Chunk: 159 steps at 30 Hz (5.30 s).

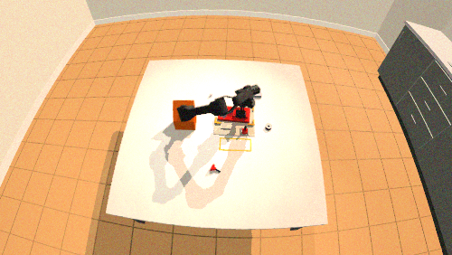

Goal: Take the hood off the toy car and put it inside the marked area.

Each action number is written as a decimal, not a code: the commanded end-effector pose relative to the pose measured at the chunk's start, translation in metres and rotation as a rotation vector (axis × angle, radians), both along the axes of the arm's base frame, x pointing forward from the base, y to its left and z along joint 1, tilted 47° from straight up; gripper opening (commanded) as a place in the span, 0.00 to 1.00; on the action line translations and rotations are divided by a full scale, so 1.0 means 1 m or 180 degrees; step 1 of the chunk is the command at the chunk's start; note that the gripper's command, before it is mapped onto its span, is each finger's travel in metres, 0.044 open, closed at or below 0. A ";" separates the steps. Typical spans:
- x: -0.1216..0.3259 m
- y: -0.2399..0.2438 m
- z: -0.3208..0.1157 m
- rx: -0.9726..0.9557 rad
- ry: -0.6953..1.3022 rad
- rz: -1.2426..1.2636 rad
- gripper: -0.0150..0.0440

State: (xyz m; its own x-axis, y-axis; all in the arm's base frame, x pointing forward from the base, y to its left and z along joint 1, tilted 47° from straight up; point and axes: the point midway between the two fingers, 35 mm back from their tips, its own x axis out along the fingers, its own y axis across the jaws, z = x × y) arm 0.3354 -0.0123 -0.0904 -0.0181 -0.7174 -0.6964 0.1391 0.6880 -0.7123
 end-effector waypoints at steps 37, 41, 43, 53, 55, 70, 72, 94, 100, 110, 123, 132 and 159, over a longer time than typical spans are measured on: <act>0.000 0.008 0.007 0.0004 0.0002 0.0002 0.25; 0.000 0.010 0.009 0.0004 0.0003 0.0002 0.25; 0.000 0.011 0.010 0.0005 0.0003 0.0002 0.25; 0.000 0.015 0.014 0.0006 0.0005 0.0002 0.25; 0.000 0.016 0.015 0.0006 0.0005 0.0003 0.25; 0.001 0.049 0.046 0.0013 0.0007 0.0003 0.25; 0.001 0.052 0.049 0.0013 0.0007 0.0003 0.25; 0.000 -0.015 0.118 0.0049 0.0027 0.0029 0.25; -0.006 -0.035 0.140 0.0046 0.0023 0.0026 0.25; -0.021 -0.066 0.172 0.0026 0.0018 0.0017 0.25; -0.041 -0.093 0.200 -0.0019 0.0020 0.0003 0.25; -0.040 -0.097 0.195 -0.0015 0.0020 0.0002 0.25; -0.039 -0.113 0.179 -0.0010 0.0018 0.0002 0.25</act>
State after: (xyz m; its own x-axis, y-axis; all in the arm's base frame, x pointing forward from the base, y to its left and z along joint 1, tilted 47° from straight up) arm 0.2975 -0.1236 0.0914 -0.0189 -0.7191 -0.6947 0.1427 0.6858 -0.7137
